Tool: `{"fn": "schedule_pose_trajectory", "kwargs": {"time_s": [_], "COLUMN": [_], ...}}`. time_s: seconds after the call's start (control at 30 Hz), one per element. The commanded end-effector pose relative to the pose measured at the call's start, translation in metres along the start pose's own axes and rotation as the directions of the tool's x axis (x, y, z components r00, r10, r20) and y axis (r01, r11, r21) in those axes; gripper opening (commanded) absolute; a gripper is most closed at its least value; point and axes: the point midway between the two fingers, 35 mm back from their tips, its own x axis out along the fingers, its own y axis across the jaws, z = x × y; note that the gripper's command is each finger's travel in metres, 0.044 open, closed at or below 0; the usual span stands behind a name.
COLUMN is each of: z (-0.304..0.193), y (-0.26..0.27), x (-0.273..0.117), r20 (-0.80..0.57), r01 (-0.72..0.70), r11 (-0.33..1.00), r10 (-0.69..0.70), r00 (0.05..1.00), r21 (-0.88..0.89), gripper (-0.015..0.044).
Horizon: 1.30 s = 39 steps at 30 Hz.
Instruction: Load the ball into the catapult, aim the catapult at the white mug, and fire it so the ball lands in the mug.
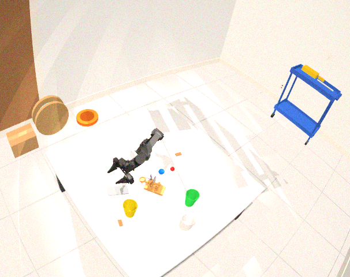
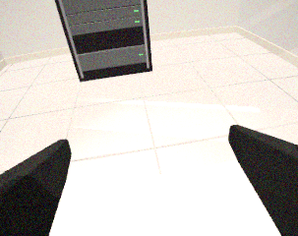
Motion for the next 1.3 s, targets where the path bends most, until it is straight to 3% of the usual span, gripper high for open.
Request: {"fn": "schedule_pose_trajectory", "kwargs": {"time_s": [0.0, 0.33, 0.7, 1.27], "z": [-0.018, -0.057, -0.101, -0.165], "y": [0.007, 0.020, 0.030, 0.035], "x": [-0.007, -0.027, -0.056, -0.115], "r20": [-0.066, -0.229, -0.410, -0.667], "r01": [-0.026, -0.139, -0.325, -0.647], "r11": [0.993, 0.911, 0.723, 0.297], "r10": [0.019, 0.050, 0.064, 0.046], "r00": [0.998, 0.972, 0.910, 0.744], "r21": [-0.116, -0.389, -0.609, -0.702], "gripper": [0.0440, 0.0440, 0.0440, 0.0440]}}
